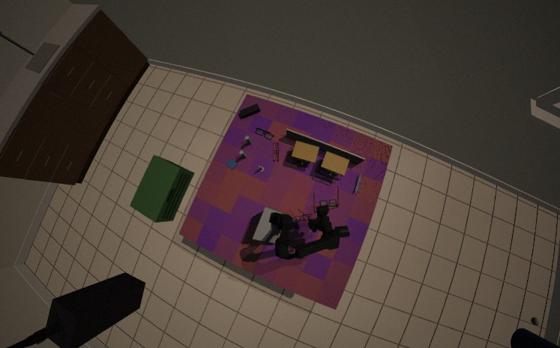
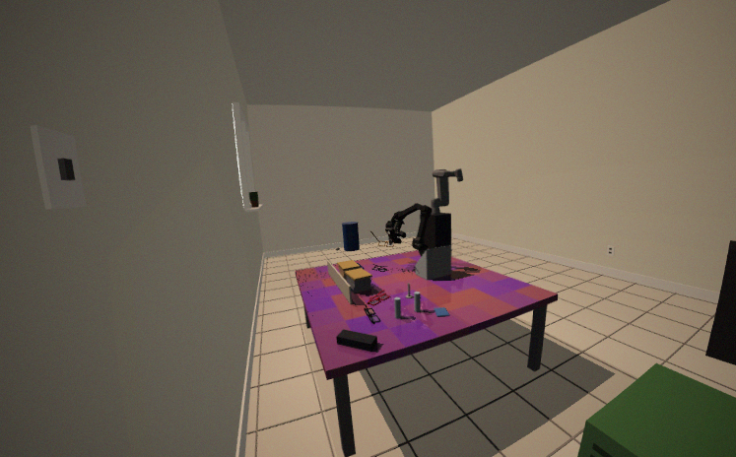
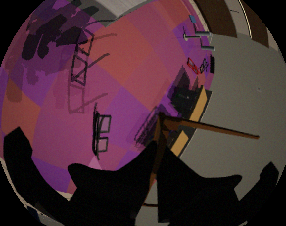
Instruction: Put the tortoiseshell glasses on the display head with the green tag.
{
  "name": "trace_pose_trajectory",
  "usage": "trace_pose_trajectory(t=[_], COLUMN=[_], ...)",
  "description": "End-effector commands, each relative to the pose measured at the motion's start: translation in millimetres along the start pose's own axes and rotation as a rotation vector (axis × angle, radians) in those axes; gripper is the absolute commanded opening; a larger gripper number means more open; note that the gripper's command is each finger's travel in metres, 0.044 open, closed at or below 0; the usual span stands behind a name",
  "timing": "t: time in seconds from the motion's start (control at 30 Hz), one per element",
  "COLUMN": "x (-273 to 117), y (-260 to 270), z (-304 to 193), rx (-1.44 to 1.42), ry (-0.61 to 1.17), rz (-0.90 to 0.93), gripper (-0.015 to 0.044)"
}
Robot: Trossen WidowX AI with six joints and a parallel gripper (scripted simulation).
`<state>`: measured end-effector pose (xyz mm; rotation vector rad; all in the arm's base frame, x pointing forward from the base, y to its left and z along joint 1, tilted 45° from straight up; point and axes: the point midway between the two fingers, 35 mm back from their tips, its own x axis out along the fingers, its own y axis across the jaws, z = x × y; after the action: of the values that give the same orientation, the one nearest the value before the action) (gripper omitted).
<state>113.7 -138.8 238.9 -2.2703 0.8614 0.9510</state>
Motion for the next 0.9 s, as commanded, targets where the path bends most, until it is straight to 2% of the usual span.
trace_pose_trajectory(t=[0.0, 0.87], x=[4.9, 68.7], y=[0.3, -8.1], z=[0.0, 13.3], rx=[-0.086, -1.201], ry=[-0.023, -0.318], rz=[0.001, -0.115], gripper=[0.0, 0.0])
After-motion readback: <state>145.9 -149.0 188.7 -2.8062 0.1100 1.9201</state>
